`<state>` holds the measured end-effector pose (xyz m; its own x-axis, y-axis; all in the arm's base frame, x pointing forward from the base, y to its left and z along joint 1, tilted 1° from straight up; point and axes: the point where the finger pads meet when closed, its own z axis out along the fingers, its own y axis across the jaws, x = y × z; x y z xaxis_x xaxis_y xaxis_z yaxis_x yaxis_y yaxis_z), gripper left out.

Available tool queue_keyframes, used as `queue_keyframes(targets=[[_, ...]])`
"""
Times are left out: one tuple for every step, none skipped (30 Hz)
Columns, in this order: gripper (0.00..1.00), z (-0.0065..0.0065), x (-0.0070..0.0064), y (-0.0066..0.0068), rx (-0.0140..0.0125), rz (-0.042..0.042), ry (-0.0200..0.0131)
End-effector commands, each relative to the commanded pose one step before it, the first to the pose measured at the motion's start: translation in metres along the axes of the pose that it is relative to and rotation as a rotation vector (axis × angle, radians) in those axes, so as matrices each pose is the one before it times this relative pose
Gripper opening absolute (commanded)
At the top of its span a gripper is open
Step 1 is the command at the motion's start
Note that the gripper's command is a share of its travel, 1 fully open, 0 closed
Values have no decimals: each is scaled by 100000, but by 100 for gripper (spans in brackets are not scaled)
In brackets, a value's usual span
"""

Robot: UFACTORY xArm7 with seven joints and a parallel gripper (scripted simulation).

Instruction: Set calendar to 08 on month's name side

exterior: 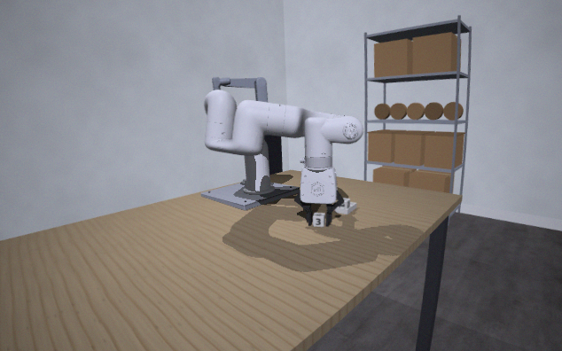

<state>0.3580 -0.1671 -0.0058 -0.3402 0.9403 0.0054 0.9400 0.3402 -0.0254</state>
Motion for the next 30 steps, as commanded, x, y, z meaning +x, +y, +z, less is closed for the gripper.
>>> queue_keyframes(targets=[[49, -135, -51, 72, -226, -12, -208], [49, 0, 0, 0, 0, 0, 0], [49, 0, 0, 0, 0, 0, 0], [49, 0, 0, 0, 0, 0, 0], [49, 0, 0, 0, 0, 0, 0], [49, 0, 0, 0, 0, 0, 0], [49, 0, 0, 0, 0, 0, 0], [49, 0, 0, 0, 0, 0, 0], [49, 0, 0, 0, 0, 0, 0], [49, 0, 0, 0, 0, 0, 0], [49, 0, 0, 0, 0, 0, 0], [49, 0, 0, 0, 0, 0, 0], [49, 0, 0, 0, 0, 0, 0], [49, 0, 0, 0, 0, 0, 0], [49, 0, 0, 0, 0, 0, 0], [49, 0, 0, 0, 0, 0, 0], [49, 0, 0, 0, 0, 0, 0], [49, 0, 0, 0, 0, 0, 0], [49, 0, 0, 0, 0, 0, 0], [49, 0, 0, 0, 0, 0, 0], [49, 0, 0, 0, 0, 0, 0], [29, 0, 0, 0, 0, 0, 0], [29, 0, 0, 0, 0, 0, 0], [29, 0, 0, 0, 0, 0, 0], [29, 0, 0, 0, 0, 0, 0], [29, 0, 0, 0, 0, 0, 0], [29, 0, 0, 0, 0, 0, 0], [29, 0, 0, 0, 0, 0, 0], [29, 0, 0, 0, 0, 0, 0], [29, 0, 0, 0, 0, 0, 0]])
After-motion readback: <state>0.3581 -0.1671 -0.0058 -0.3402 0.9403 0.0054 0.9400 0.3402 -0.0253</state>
